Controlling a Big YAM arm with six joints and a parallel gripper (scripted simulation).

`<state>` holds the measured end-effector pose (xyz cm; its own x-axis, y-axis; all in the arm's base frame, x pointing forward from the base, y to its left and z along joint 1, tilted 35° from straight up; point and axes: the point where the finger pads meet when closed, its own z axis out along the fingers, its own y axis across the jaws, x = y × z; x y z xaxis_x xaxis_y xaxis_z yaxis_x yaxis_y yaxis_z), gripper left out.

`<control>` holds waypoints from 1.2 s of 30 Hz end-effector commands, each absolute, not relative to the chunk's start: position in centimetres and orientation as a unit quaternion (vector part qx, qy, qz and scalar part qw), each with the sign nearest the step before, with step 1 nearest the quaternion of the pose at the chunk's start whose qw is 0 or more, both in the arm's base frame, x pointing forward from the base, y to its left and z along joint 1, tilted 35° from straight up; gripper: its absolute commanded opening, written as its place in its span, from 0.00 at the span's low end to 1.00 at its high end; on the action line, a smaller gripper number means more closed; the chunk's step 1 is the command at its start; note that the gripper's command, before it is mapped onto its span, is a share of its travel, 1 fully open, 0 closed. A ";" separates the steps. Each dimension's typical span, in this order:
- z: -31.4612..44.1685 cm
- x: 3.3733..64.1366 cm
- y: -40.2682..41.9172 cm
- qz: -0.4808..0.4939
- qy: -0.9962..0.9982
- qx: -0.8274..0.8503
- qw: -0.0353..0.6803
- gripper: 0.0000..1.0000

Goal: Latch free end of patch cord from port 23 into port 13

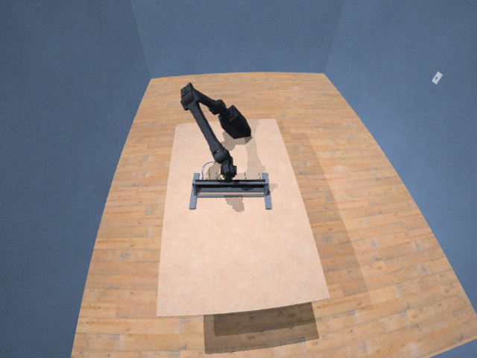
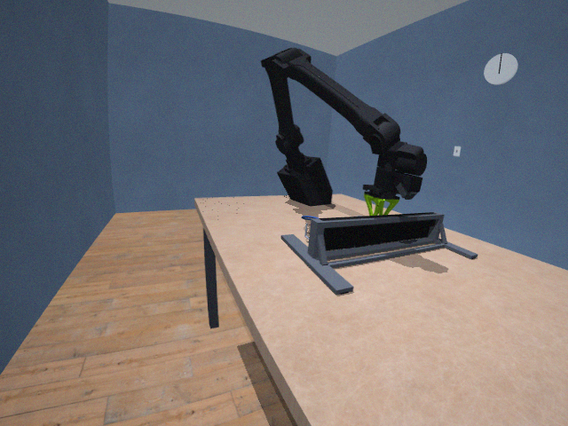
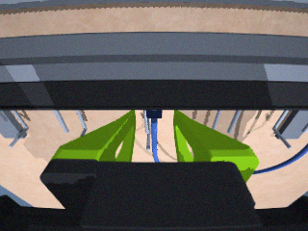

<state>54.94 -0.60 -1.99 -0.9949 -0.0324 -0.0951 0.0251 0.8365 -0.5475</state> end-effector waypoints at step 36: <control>1.9 55.7 1.7 -0.282 0.957 -0.002 0.075 0.36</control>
